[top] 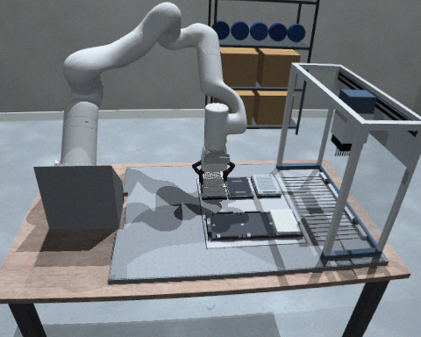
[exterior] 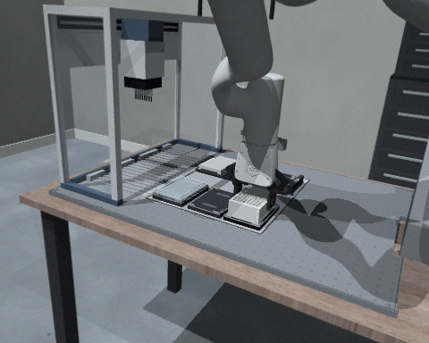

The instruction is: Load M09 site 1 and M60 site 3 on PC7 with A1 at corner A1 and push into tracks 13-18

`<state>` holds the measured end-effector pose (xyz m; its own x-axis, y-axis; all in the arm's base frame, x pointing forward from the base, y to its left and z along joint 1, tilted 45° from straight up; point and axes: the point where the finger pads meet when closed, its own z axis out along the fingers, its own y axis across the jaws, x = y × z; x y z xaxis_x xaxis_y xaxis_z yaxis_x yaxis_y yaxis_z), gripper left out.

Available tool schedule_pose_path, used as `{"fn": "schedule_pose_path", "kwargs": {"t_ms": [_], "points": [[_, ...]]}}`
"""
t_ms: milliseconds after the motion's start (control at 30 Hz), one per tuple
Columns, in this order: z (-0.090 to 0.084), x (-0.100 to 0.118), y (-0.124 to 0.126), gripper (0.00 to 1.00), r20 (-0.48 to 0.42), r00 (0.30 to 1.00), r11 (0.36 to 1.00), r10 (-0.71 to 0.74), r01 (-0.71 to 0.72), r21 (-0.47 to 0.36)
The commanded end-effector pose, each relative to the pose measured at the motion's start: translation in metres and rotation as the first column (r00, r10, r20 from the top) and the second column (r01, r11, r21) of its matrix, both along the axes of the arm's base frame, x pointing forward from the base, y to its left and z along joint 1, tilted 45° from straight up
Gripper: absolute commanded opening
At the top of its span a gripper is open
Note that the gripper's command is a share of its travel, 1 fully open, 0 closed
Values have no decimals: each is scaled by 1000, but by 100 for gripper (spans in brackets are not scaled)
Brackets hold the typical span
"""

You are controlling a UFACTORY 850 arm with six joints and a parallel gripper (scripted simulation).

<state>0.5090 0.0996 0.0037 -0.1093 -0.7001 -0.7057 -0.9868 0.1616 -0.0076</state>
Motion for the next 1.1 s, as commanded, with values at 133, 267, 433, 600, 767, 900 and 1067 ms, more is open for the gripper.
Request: {"fn": "schedule_pose_path", "kwargs": {"t_ms": [133, 267, 433, 600, 767, 900, 1067], "points": [[0, 1, 0, 0, 1, 1000, 1000, -1, 1, 0], [0, 1, 0, 0, 1, 1000, 1000, -1, 1, 0], [0, 1, 0, 0, 1, 1000, 1000, -1, 1, 0], [0, 1, 0, 0, 1, 1000, 1000, -1, 1, 0], [2, 0, -2, 0, 1, 1000, 1000, -1, 1, 0], [4, 0, -4, 0, 1, 1000, 1000, -1, 1, 0], [6, 0, -6, 0, 1, 1000, 1000, -1, 1, 0]]}}
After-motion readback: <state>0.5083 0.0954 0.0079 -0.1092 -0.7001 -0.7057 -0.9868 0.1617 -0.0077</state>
